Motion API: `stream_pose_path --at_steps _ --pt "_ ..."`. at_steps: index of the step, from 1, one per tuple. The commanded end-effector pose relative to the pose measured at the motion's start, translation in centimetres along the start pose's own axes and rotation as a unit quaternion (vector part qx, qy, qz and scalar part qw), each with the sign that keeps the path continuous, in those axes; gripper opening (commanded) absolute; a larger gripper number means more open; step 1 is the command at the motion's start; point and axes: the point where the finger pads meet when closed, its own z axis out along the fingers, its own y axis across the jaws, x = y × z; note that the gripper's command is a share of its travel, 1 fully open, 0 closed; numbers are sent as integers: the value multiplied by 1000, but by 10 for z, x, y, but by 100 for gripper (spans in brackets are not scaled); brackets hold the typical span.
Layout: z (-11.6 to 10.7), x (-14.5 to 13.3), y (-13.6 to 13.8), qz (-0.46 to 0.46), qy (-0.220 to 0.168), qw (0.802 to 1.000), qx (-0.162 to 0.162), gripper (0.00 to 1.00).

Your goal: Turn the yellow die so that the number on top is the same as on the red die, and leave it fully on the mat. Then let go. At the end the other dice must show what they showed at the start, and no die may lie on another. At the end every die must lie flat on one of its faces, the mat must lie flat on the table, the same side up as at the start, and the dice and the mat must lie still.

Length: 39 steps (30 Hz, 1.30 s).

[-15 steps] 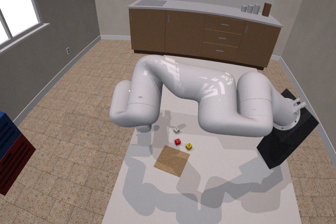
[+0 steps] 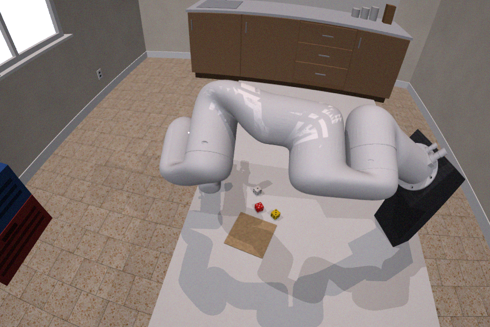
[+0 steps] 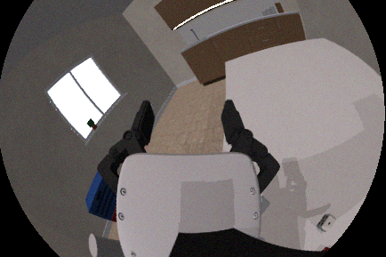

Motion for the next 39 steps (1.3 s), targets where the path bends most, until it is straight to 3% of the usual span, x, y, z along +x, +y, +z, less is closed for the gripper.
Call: stream_pose_path --at_steps 1,6,10,15,17,20,22,26,27,31,32,36,38,39 --pt "1 1 -1 1 1 1000 1 100" --pt "1 0 1 -1 -1 1000 -3 100" --pt "6 0 18 -15 -15 999 -27 100" --pt "15 2 67 -49 -55 992 -98 100" --pt "16 3 80 -57 -66 989 -117 100" --pt "16 4 82 -58 -69 989 -121 100" --pt "15 7 111 -75 -96 979 -166 100" --pt "13 10 127 -82 -112 972 -192 100" --pt "11 13 141 -88 -127 965 -214 100" --pt "6 16 158 -94 -147 954 -245 100" --pt "2 19 170 -97 -161 945 -266 100" --pt "0 20 173 -97 -166 943 -272 100" --pt "-12 28 197 -99 -200 921 -320 100" --pt "-15 29 200 -99 -206 917 -326 100"
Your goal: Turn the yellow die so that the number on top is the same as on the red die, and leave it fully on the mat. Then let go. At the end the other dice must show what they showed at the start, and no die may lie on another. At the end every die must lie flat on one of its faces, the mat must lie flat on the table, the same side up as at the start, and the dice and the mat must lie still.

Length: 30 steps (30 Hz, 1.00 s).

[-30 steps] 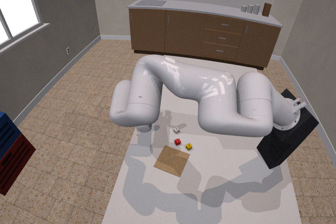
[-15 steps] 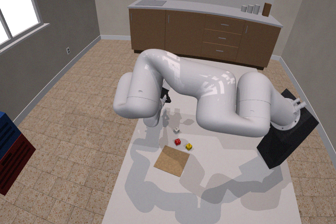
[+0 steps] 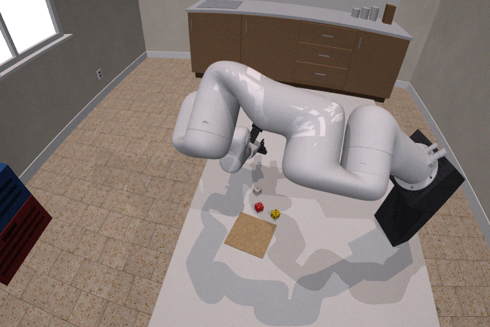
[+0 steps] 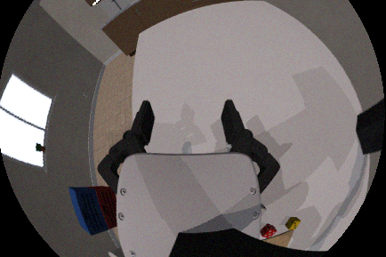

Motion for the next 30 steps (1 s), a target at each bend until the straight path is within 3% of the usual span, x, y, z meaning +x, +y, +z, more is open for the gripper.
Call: stream_pose_path --at_steps 1,8,10,11,14,17,22,23,27,28,30 --pt "4 1 31 -9 -48 997 -58 100" --pt "-7 0 70 -7 -121 984 -129 100" --pt "-9 0 73 -7 -127 983 -134 100" --pt "-14 0 82 -4 -149 977 -152 100" --pt "-16 0 84 -3 -155 975 -157 100" --pt "-31 -1 100 7 -206 960 -192 100" --pt "-43 -1 108 17 -240 947 -211 100" --pt "-54 -1 113 25 -266 937 -224 100" --pt "-65 0 116 34 -294 925 -236 100" --pt "-75 0 118 44 -319 915 -245 100" --pt "-76 0 118 44 -320 914 -245 100"
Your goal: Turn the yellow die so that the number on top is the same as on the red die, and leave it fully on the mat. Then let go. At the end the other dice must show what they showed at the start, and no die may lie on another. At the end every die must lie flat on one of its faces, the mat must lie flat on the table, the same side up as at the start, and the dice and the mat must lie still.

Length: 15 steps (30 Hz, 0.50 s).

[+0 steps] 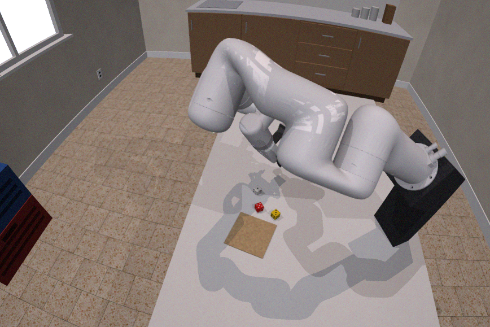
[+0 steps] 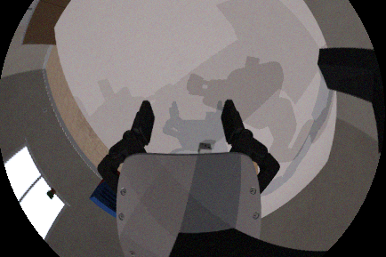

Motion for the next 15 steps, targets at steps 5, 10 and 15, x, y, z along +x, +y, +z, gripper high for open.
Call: stream_pose_path --at_steps 5,10,15 --pt "-26 -14 20 19 -103 994 -26 100" --pt "-52 -24 27 35 -171 984 -34 100" --pt "-72 -30 30 47 -220 974 -33 100"
